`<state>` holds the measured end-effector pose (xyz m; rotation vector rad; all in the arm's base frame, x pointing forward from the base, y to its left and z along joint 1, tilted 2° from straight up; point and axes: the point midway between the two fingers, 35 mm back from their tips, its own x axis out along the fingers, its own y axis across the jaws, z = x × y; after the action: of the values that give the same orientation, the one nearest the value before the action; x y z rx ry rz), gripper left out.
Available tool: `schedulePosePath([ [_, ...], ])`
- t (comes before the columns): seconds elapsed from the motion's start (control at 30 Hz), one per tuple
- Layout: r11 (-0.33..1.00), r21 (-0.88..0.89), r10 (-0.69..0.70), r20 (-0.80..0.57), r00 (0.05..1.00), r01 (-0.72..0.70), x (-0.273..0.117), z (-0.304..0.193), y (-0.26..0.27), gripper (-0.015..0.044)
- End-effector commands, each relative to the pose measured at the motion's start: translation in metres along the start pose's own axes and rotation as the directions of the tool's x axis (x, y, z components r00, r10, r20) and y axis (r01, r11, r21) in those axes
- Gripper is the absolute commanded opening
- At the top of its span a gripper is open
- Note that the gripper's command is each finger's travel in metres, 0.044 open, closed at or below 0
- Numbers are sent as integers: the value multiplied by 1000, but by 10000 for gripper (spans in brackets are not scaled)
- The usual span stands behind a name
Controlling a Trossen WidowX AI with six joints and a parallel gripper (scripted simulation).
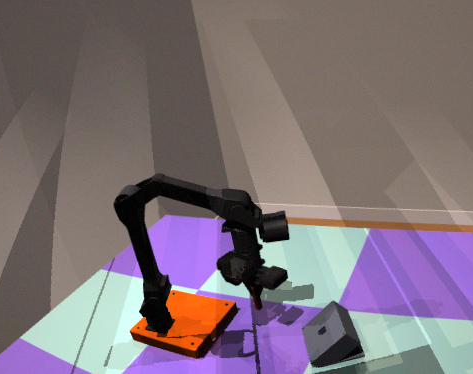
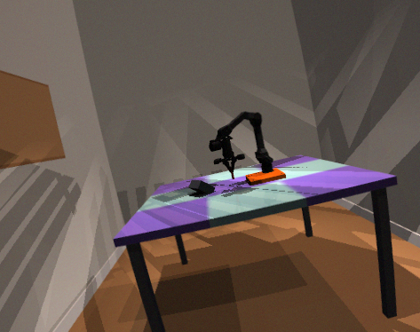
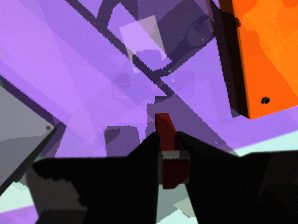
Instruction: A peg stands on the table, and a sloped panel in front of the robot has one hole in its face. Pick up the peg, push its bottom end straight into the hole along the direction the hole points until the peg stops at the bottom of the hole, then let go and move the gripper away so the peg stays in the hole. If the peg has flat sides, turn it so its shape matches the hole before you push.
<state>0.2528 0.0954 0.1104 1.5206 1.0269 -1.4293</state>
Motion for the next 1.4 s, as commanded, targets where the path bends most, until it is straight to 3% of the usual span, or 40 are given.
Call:
schedulePosePath([
  [0.0,1000,-2,3,-6,1000,-3,-15,0,0,0],
  [1.37,961,-270,31,-91,995,-55,-24,3,16,0],
])
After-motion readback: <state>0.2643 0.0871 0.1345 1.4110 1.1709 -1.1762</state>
